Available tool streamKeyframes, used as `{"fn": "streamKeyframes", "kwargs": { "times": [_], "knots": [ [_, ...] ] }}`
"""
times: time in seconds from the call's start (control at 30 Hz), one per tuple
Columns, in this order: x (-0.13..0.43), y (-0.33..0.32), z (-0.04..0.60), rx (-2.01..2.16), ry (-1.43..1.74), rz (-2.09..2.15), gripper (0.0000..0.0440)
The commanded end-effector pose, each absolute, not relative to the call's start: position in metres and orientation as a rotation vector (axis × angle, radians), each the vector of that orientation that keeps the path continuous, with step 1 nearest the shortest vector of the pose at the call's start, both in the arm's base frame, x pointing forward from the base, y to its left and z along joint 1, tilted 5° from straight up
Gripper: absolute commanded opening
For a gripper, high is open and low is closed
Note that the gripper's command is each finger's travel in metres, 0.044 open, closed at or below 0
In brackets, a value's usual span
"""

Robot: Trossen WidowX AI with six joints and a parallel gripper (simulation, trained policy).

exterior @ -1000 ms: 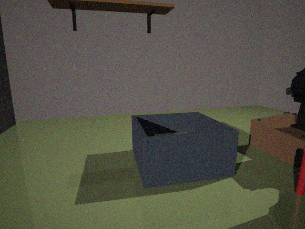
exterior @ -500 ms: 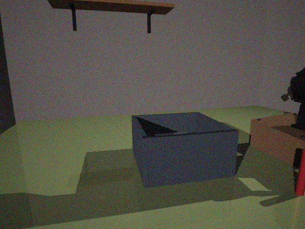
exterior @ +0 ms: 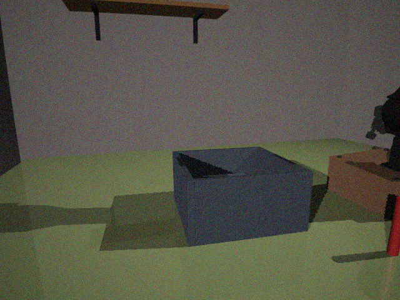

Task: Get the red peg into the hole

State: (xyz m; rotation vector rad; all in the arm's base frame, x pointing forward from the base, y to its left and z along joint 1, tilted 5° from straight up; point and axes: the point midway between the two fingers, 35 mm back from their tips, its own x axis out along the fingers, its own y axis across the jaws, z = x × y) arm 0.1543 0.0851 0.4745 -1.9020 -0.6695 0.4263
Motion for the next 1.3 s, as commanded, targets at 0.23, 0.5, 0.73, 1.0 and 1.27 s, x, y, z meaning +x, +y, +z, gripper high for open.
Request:
{"fn": "streamKeyframes", "kwargs": {
  "times": [0.23,0.5,0.73,1.0,1.27],
  "knots": [
    [0.180,0.072,0.442,-1.609,-0.410,0.546,0.0440],
    [0.194,0.064,0.416,-1.392,-0.225,0.607,0.0440],
    [0.204,0.058,0.391,-1.201,-0.061,0.644,0.0440],
    [0.211,0.053,0.363,-0.982,0.127,0.667,0.0440],
    [0.215,0.049,0.334,-0.764,0.316,0.668,0.0440]
  ]
}}
